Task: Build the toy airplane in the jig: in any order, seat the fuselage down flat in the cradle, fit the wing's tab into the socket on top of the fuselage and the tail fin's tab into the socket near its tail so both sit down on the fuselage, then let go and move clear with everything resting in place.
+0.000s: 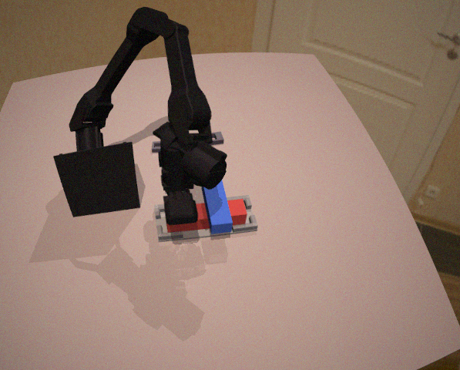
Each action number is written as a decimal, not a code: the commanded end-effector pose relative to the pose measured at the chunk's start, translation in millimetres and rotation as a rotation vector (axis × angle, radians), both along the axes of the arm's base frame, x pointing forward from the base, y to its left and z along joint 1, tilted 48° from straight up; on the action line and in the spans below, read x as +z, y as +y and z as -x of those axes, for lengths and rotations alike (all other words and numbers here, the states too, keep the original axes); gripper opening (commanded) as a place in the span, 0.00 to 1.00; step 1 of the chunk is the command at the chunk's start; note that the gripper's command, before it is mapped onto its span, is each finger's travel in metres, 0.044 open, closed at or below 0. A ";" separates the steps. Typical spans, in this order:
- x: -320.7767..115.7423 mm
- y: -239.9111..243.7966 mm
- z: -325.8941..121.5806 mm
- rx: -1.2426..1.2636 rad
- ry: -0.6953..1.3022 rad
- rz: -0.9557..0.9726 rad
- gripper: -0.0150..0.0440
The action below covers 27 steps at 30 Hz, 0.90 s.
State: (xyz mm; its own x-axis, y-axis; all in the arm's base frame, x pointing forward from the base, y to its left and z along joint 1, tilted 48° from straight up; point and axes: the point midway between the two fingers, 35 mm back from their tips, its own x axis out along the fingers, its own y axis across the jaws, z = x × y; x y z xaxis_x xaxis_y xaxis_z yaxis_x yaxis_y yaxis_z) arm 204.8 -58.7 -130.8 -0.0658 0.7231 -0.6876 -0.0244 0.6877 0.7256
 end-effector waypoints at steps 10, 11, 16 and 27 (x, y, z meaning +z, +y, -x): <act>-1.5 1.9 0.1 -0.002 0.000 -0.004 0.36; -1.6 1.9 0.0 -0.002 0.000 -0.004 0.36; -1.6 1.9 0.0 -0.002 0.000 -0.004 0.36; -0.3 0.6 -0.3 -0.001 -0.002 -0.001 0.26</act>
